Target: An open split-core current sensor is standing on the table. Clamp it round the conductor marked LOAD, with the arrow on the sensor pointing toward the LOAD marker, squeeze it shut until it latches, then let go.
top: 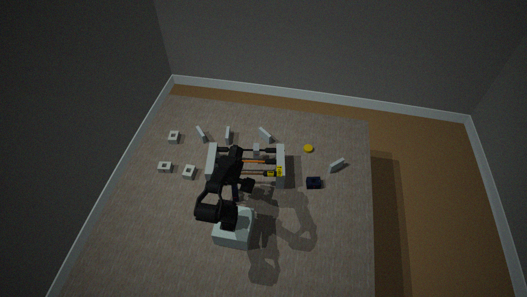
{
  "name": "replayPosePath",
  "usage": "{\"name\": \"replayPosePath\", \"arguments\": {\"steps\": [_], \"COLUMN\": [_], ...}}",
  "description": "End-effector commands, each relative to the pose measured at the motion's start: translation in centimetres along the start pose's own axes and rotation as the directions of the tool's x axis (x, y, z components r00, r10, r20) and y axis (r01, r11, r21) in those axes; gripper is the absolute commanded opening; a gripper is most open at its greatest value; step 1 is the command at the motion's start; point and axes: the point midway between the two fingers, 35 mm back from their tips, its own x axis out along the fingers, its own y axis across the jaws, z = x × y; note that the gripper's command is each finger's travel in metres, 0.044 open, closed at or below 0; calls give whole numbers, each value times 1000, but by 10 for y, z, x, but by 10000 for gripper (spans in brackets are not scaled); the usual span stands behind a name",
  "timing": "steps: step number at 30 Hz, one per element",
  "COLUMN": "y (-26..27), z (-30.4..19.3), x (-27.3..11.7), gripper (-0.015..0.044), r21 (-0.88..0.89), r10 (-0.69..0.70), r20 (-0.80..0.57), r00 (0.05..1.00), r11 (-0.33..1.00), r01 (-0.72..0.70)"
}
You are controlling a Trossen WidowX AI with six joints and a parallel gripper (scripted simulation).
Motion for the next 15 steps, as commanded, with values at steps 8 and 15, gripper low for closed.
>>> {"name": "replayPosePath", "arguments": {"steps": [8,15], "y": [10,11], "z": [25,27], "x": [7,7], "gripper": [320,320], "r21": [870,895], "r10": [-86,-90], "r20": [-173,-182], "r00": [981,979], "r11": [453,398], "r01": [193,203]}}
